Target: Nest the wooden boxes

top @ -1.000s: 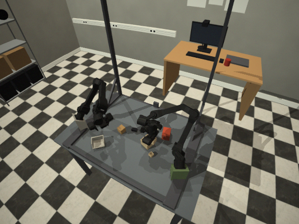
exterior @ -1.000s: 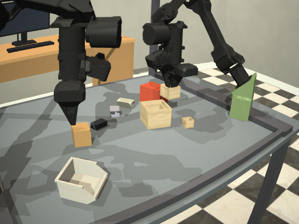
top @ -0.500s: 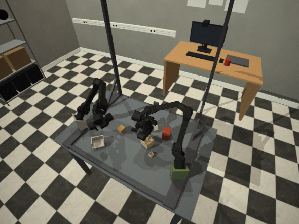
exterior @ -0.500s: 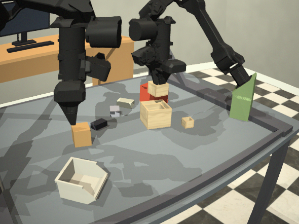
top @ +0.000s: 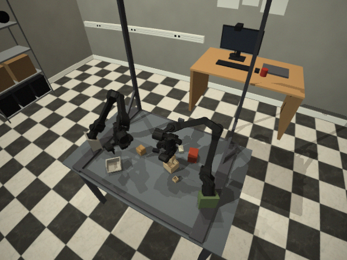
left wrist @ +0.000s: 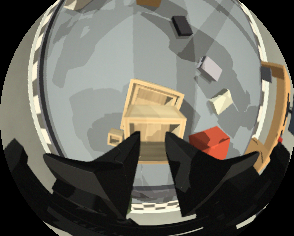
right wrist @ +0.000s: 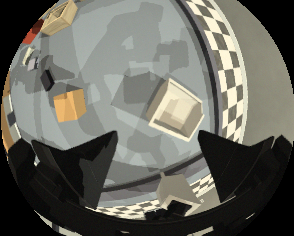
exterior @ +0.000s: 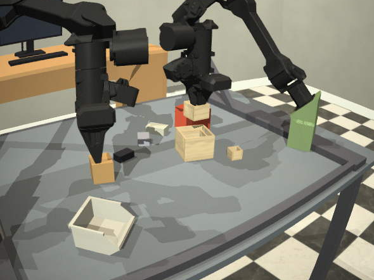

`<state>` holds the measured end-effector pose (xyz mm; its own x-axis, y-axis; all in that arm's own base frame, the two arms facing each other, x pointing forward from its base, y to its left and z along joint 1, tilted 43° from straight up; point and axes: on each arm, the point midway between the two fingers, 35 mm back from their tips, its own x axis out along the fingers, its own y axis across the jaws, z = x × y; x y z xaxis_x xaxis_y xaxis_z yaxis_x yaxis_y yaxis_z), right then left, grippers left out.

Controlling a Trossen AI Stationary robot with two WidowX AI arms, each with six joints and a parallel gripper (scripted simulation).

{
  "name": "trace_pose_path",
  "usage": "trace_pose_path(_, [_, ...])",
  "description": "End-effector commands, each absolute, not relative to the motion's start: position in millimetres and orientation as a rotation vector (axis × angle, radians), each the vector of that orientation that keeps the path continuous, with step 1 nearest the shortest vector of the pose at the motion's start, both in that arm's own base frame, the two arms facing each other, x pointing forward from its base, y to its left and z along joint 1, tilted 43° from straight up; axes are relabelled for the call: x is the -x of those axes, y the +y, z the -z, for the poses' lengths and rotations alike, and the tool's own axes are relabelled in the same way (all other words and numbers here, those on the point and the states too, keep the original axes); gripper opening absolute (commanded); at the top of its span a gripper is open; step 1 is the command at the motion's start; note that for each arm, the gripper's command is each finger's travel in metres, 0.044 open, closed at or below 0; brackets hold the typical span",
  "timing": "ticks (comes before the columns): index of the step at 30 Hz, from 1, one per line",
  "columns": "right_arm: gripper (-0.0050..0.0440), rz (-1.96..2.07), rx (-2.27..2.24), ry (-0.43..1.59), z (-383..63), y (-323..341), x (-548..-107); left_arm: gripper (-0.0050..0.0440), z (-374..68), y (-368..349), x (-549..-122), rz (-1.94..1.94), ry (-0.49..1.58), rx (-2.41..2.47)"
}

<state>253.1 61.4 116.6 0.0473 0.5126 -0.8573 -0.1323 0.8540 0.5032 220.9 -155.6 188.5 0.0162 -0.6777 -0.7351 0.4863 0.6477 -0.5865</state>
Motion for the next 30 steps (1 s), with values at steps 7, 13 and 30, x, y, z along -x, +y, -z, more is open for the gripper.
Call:
trace_pose_path(7, [0.0400, -0.378, -0.082, 1.298, -115, 80, -265, 0.0187, -194, -156, -223, 0.916, 1.242, 0.184])
trace_pose_path(13, [0.0400, -0.301, 0.022, 1.129, -124, 97, -277, 0.0187, -194, -156, -223, 0.916, 1.242, 0.184])
trace_pose_path(30, [0.0400, -0.185, -0.031, 0.615, -187, 152, -284, 0.0187, -194, -156, -223, 0.916, 1.242, 0.184])
